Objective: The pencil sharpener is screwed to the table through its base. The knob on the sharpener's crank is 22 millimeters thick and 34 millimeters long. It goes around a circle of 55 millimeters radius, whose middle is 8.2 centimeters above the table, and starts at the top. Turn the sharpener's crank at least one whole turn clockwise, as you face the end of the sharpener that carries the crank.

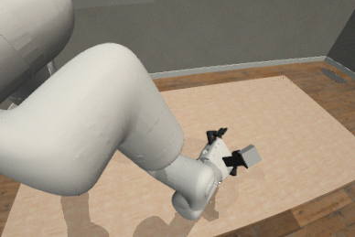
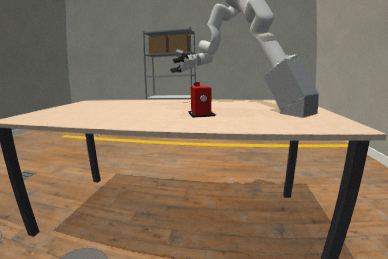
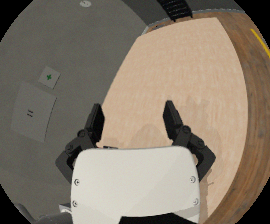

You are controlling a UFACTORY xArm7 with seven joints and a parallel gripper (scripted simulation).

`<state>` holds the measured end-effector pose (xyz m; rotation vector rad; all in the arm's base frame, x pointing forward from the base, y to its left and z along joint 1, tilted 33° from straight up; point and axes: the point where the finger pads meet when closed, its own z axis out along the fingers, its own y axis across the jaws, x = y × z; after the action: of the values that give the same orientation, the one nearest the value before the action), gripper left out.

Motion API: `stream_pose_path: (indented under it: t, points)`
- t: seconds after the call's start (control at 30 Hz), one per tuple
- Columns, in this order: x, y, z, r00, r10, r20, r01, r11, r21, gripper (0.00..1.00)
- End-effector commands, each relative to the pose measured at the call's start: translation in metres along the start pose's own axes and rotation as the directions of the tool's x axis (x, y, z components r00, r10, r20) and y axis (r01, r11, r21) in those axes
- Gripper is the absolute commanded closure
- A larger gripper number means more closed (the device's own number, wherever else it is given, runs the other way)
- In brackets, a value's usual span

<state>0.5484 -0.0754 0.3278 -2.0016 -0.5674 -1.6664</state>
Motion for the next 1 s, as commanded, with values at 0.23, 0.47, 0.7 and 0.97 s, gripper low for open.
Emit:
stream_pose_path:
  t: [0.23, 0.47, 0.7, 0.97]
  points:
    - [0.001, 0.000, 0.000, 1.000, -0.002, -0.002, 0.002, 1.000, 0.001, 0.00]
    - [0.001, 0.000, 0.000, 1.000, -0.002, -0.002, 0.002, 1.000, 0.001, 0.00]
    - [-0.002, -0.005, 0.002, 1.000, -0.002, 0.014, 0.002, 1.000, 0.014, 0.00]
    - [-0.046, -0.057, 0.018, 0.977, -0.038, 0.210, 0.004, 0.987, 0.159, 0.00]
